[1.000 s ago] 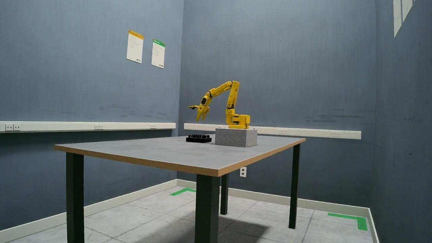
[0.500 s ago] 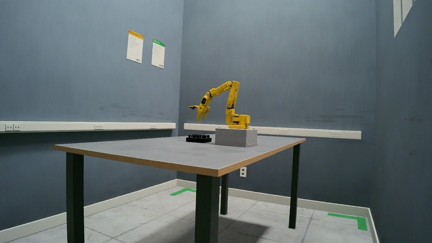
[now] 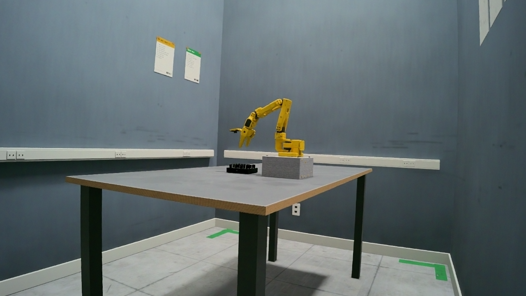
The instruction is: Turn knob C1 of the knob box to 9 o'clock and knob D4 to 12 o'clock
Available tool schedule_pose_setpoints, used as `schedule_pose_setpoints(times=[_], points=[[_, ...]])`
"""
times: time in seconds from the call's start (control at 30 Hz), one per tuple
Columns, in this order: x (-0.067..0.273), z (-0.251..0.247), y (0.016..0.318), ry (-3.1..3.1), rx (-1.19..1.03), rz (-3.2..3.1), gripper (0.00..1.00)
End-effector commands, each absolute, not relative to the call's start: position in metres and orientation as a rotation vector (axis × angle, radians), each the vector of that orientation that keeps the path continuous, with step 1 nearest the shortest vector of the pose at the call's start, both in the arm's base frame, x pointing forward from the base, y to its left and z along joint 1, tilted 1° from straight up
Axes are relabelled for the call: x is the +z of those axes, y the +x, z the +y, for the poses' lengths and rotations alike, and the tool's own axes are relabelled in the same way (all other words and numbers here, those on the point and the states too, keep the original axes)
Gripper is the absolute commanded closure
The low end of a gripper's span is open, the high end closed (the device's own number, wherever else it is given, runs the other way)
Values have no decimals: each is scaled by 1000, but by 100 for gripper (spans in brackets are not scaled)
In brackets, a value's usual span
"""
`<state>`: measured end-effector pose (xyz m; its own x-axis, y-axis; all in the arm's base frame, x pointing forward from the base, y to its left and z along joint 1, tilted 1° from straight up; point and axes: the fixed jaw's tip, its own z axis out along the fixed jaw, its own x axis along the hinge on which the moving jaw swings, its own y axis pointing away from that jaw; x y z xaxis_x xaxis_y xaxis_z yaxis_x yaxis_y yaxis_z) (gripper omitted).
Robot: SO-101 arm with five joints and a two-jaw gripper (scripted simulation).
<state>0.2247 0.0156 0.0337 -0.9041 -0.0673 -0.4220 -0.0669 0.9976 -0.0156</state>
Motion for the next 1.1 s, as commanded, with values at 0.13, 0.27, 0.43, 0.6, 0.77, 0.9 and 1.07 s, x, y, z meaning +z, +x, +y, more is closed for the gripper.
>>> schedule_pose_setpoints(times=[0.13,0.27,0.43,0.6,0.77,0.9,1.07], points=[[34,17,227,-90,3,2697,60],[34,17,227,-90,3,2697,60],[34,17,227,-90,3,2697,60],[34,17,227,-90,3,2697,60],[35,16,225,-95,0,2700,60],[32,16,223,-95,0,2716,60],[22,15,215,-98,0,2791,60]])
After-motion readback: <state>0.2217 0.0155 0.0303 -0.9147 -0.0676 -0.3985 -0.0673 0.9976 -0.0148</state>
